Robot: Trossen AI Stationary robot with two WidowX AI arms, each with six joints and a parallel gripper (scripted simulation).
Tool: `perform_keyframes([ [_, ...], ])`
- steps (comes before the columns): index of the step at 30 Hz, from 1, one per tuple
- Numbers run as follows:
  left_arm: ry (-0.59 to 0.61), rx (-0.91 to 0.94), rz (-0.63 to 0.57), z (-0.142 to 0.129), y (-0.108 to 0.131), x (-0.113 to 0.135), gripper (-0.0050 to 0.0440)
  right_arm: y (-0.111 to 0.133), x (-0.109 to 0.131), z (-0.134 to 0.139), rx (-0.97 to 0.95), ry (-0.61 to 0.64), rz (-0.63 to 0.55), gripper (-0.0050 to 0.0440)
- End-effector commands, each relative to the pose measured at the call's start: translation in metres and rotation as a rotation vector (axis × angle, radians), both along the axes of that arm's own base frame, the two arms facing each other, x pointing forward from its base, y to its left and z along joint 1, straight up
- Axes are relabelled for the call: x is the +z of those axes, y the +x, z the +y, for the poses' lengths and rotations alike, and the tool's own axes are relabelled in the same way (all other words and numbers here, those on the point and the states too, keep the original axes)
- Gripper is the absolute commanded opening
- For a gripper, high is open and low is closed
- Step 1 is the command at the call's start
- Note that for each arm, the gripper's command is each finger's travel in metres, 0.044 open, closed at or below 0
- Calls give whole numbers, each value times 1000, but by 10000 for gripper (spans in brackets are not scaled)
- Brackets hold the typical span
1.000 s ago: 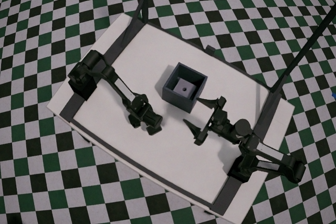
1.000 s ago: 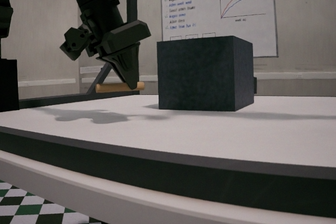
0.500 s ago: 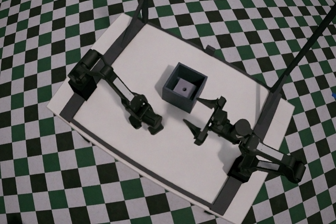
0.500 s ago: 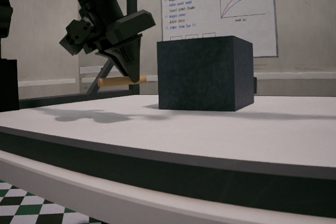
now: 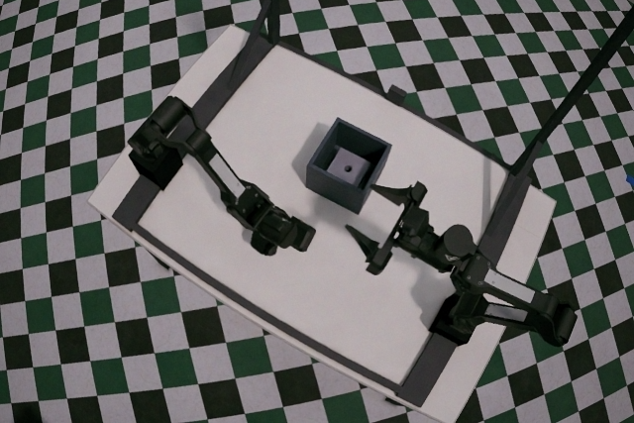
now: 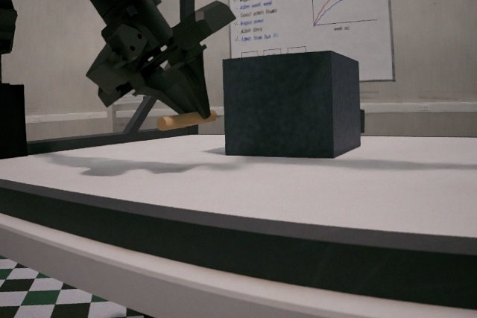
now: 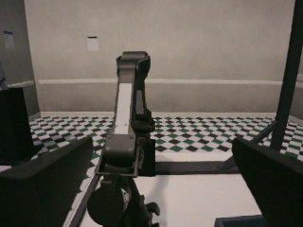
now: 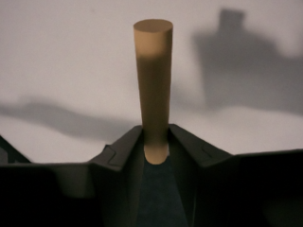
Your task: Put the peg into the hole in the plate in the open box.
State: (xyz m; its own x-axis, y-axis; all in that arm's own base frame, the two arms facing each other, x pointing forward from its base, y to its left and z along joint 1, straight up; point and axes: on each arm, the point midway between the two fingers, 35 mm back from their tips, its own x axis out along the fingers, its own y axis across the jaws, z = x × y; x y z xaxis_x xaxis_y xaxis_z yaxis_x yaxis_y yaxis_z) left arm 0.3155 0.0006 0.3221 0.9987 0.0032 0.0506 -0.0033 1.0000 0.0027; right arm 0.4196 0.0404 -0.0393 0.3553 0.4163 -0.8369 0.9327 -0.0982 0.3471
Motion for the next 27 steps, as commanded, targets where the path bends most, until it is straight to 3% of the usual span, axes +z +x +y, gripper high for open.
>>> perform_keyframes([
  [1, 4, -7, -20, -2, -1, 9, 440, 4, 0, -4, 119, -32, -121, 65],
  [11, 4, -7, -20, -2, -1, 9, 440, 12, 2, -10, 407, -162, -425, 65],
  [16, 4, -7, -20, -2, -1, 9, 440, 13, 3, -11, 439, -180, -460, 65],
  [27, 4, -7, -20, -2, -1, 9, 440, 15, 9, -19, 753, -410, -806, 65],
])
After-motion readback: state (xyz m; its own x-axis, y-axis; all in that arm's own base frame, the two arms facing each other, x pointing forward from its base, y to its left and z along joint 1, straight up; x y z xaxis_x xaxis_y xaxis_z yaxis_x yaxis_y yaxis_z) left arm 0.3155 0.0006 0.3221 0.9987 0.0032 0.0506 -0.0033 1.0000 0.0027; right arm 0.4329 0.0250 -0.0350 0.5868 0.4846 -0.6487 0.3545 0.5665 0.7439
